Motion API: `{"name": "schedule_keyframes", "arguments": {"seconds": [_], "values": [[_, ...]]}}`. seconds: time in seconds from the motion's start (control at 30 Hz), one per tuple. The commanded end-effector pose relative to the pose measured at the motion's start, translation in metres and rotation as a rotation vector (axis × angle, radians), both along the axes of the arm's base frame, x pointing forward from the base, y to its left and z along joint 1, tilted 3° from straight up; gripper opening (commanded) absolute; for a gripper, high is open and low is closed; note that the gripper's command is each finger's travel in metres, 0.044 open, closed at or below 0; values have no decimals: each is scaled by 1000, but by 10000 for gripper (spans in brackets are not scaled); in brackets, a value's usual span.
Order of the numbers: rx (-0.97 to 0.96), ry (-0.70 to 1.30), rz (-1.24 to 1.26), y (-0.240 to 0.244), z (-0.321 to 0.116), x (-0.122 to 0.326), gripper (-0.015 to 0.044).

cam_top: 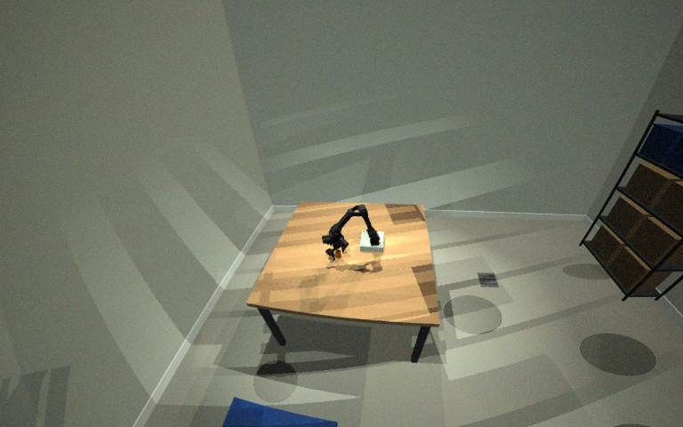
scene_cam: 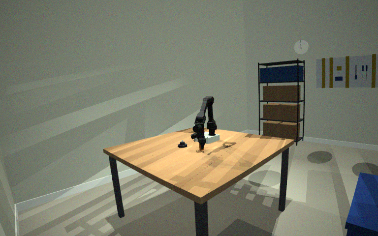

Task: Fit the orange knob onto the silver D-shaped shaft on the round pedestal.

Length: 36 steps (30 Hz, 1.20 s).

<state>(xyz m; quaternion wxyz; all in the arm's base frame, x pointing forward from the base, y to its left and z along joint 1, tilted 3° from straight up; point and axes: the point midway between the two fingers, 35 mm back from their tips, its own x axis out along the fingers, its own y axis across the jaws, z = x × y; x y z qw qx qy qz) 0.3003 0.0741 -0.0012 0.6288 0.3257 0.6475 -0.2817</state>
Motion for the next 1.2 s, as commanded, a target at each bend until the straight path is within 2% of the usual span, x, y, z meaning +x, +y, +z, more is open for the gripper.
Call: {"name": "schedule_keyframes", "arguments": {"seconds": [0.0, 0.1, 0.43, 0.63, 0.8, 1.17], "values": [[-6, -1, -5, 0, -7, -1, 440], [-6, -1, -5, 0, -9, -1, 440], [-6, -1, -5, 0, -9, -1, 177], [-6, -1, -5, 0, -9, -1, 138], [-7, 4, -10, -1, -2, 0, 6], [-6, 0, -8, -3, 68, 8, 0]]}}
